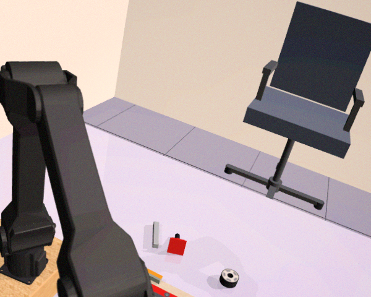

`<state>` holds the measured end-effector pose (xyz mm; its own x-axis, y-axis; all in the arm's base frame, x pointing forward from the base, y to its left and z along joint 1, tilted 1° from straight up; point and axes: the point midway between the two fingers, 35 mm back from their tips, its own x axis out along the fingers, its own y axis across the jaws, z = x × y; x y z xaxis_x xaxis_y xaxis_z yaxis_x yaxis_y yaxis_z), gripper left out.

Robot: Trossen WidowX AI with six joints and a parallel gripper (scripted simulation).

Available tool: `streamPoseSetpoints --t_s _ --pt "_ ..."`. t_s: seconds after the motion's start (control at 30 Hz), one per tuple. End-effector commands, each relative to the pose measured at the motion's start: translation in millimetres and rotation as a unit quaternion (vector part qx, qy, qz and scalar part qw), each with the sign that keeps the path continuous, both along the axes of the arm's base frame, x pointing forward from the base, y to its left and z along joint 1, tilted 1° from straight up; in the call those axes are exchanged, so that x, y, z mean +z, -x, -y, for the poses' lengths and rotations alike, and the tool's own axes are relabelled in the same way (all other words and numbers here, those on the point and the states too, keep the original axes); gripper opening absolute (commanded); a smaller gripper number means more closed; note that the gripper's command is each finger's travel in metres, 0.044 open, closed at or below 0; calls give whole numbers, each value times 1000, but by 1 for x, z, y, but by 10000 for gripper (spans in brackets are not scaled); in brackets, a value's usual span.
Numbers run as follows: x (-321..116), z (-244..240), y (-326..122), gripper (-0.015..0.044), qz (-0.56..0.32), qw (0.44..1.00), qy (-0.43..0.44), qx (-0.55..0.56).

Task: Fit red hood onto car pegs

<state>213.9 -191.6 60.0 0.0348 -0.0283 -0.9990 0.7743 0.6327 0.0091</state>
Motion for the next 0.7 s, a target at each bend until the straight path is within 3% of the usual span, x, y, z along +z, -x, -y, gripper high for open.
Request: streamPoseSetpoints --t_s 0.0,0.67 --pt "-1 -2 -3 0 -2 1000 0 -1" --pt "-1 -11 -15 0 -2 1000 0 -1"
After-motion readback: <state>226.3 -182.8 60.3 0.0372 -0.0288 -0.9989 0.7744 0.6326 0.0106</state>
